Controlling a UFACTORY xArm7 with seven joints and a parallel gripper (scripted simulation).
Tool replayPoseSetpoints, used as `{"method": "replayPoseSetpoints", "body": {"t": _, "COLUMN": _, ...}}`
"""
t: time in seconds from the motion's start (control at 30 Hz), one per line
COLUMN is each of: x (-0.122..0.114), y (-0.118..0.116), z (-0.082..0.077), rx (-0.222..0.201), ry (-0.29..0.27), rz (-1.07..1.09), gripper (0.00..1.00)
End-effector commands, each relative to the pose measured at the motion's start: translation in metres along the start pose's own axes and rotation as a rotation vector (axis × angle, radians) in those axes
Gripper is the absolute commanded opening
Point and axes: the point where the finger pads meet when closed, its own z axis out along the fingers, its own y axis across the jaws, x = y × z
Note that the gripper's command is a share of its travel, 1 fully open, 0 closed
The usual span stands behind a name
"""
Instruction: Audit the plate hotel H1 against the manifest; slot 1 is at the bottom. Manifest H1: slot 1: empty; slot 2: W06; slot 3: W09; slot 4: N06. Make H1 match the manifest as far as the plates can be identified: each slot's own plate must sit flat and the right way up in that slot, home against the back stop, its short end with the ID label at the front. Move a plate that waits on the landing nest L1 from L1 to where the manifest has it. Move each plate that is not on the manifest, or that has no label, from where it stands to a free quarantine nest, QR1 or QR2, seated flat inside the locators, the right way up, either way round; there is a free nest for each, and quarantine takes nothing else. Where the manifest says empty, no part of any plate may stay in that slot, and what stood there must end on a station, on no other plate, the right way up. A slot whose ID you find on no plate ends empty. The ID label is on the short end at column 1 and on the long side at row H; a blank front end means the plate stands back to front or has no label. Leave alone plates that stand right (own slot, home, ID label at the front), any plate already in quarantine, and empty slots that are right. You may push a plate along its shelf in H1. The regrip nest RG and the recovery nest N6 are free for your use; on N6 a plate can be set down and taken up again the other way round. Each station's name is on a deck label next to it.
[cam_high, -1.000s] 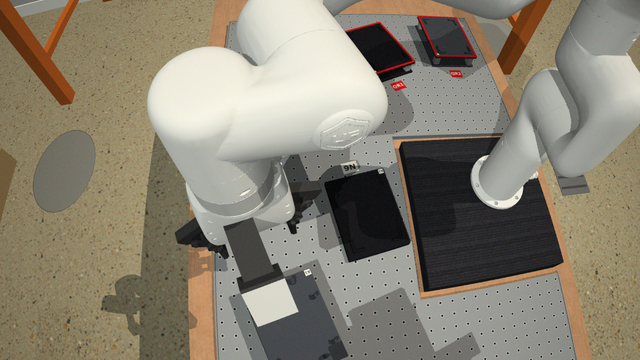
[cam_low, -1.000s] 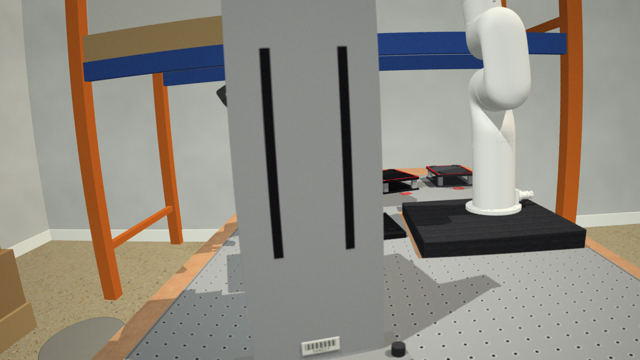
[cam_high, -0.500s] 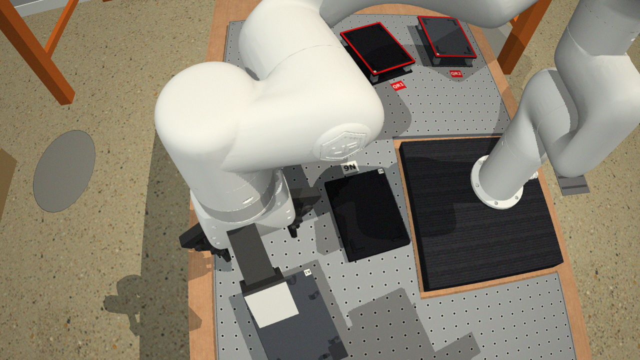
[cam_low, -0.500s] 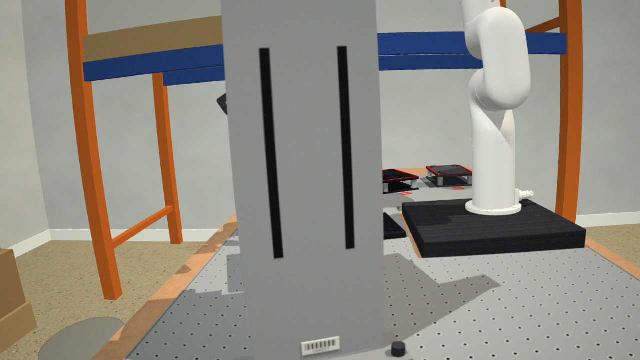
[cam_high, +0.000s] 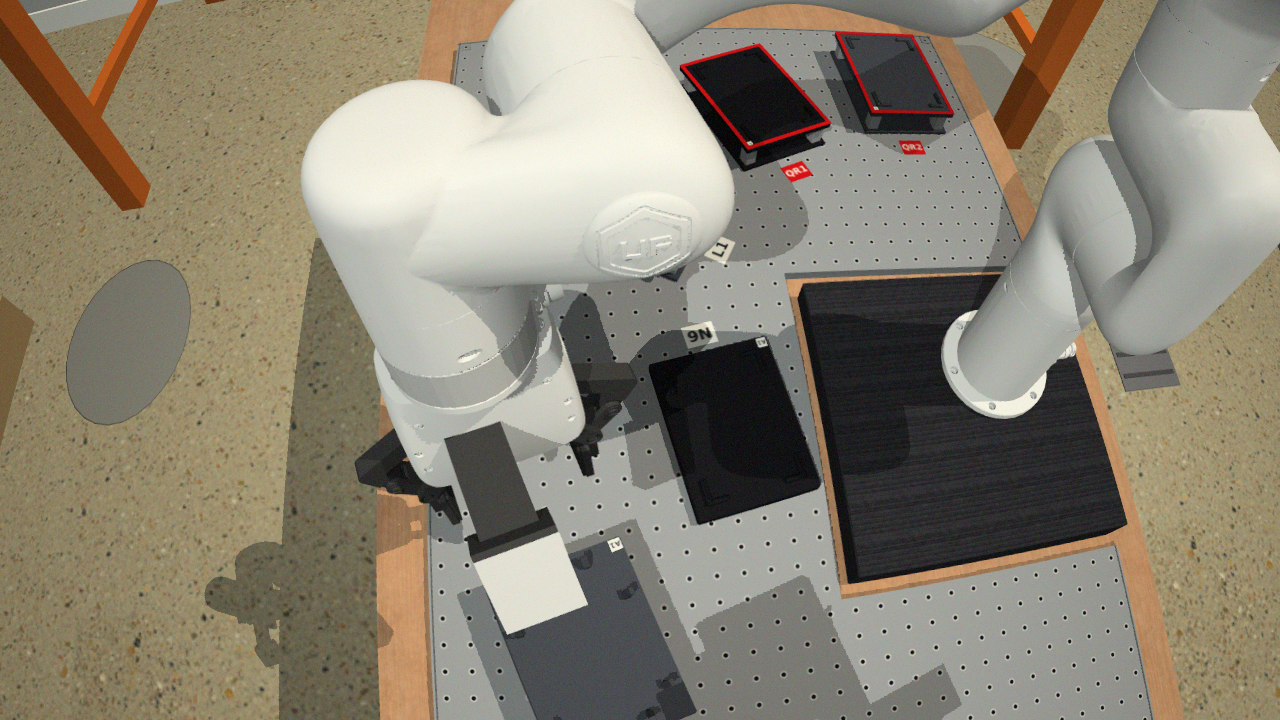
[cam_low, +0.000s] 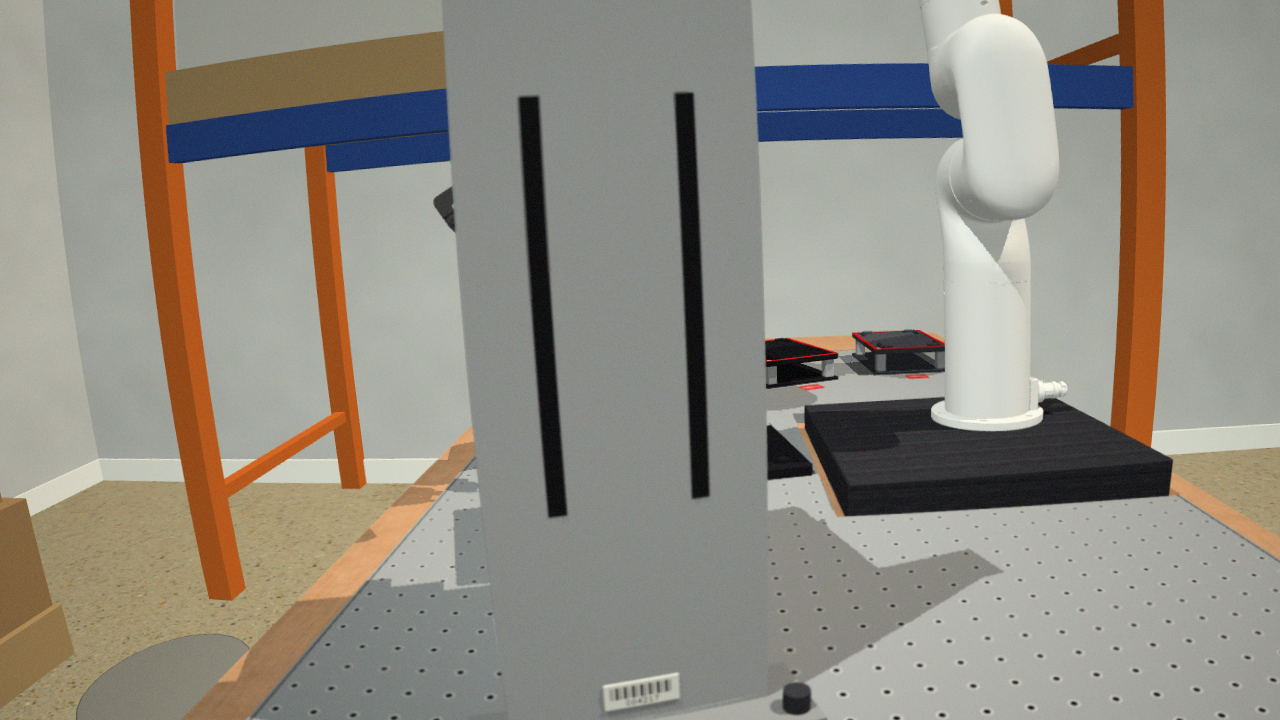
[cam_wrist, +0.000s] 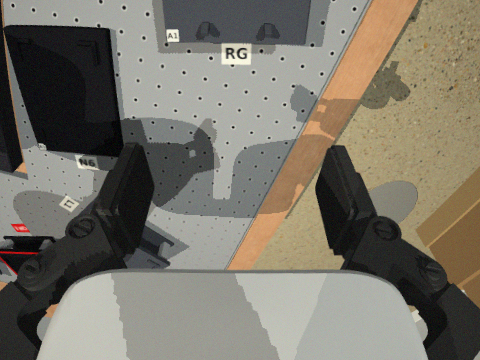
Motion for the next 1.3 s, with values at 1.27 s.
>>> {"method": "replayPoseSetpoints", "body": {"t": 1.27, "x": -0.0001, "y": 0.0007, "z": -0.0014, "rx": -0.002, "ry": 0.652, "rz": -0.003, "gripper": 1.00}}
